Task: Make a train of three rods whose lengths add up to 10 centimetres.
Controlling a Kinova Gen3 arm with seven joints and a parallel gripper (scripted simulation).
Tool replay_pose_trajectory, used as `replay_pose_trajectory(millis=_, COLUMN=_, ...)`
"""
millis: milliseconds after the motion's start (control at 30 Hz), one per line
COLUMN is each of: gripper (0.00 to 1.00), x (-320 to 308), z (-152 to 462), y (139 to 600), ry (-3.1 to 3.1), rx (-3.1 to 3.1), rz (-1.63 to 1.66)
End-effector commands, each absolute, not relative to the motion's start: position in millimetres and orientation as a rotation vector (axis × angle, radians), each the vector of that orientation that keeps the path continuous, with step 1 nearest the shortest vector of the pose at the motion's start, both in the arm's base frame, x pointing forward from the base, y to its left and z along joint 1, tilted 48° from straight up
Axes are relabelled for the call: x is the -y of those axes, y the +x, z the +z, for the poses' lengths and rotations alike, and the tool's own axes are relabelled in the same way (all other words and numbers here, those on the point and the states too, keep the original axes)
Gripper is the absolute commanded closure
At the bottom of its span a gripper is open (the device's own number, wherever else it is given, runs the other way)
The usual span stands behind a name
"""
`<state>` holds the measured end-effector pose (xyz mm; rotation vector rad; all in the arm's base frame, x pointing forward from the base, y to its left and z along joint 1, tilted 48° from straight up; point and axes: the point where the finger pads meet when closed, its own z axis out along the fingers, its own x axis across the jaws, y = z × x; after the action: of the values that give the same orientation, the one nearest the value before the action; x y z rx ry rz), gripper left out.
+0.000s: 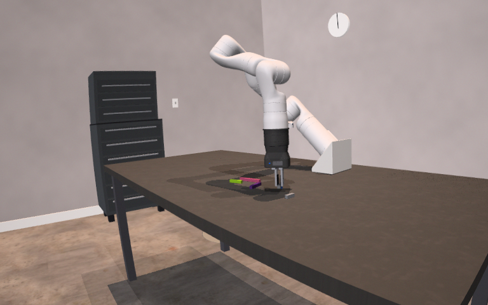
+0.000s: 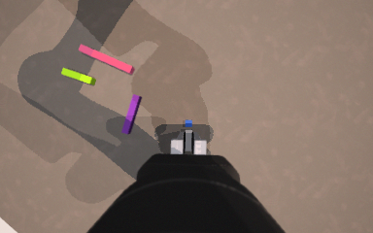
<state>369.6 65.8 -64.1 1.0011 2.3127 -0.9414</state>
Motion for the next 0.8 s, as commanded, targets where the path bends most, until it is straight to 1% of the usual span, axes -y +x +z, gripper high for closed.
replay_pose_trajectory(millis=0, gripper=0.76, x=-61.8, z=-68.7, y=370.2, ry=1.006, rx=-2.311, rz=-0.94)
replay_pose_trajectory(millis=767, gripper=0.76, x=-58.9, z=-71.1, y=371.3, ry=1.007, rx=-2.311, rz=-0.938)
